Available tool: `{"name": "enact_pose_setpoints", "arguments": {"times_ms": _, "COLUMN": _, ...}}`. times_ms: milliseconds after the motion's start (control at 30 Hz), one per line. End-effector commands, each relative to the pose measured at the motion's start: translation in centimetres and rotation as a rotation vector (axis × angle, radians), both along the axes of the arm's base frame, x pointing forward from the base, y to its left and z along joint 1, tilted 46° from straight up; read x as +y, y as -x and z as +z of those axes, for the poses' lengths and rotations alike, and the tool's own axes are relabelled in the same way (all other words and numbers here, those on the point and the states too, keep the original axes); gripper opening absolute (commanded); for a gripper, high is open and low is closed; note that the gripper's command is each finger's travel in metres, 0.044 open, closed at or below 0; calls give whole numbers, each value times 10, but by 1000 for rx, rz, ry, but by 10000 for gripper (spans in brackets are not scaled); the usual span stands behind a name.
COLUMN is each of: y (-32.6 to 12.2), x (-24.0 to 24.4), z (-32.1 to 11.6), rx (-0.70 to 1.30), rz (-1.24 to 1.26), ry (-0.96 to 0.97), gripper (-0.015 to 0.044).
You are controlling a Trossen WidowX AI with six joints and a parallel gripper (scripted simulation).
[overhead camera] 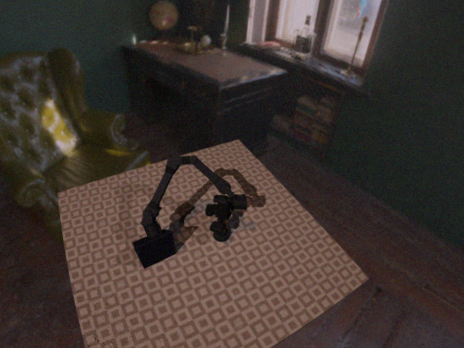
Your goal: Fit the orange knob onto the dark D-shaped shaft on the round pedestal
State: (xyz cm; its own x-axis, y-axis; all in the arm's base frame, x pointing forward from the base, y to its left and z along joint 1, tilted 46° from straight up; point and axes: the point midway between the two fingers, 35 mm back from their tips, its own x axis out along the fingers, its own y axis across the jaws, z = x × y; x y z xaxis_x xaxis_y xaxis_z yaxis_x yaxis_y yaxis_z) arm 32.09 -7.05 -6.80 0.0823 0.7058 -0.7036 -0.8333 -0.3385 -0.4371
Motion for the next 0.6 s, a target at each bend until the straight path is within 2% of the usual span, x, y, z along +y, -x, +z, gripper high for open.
{"name": "enact_pose_setpoints", "arguments": {"times_ms": 0, "y": -2, "x": -2, "z": 2, "rx": -3, "rz": -2, "ry": 1, "gripper": 0}}
{"name": "enact_pose_setpoints", "arguments": {"times_ms": 167, "y": -2, "x": -3, "z": 4, "rx": -21, "rz": 17, "ry": 3, "gripper": 0}}
{"name": "enact_pose_setpoints", "arguments": {"times_ms": 333, "y": -4, "x": -4, "z": 4, "rx": -143, "rz": 139, "ry": 18, "gripper": 0}}
{"name": "enact_pose_setpoints", "arguments": {"times_ms": 567, "y": -4, "x": -4, "z": 2, "rx": -151, "rz": 146, "ry": 19, "gripper": 0}}
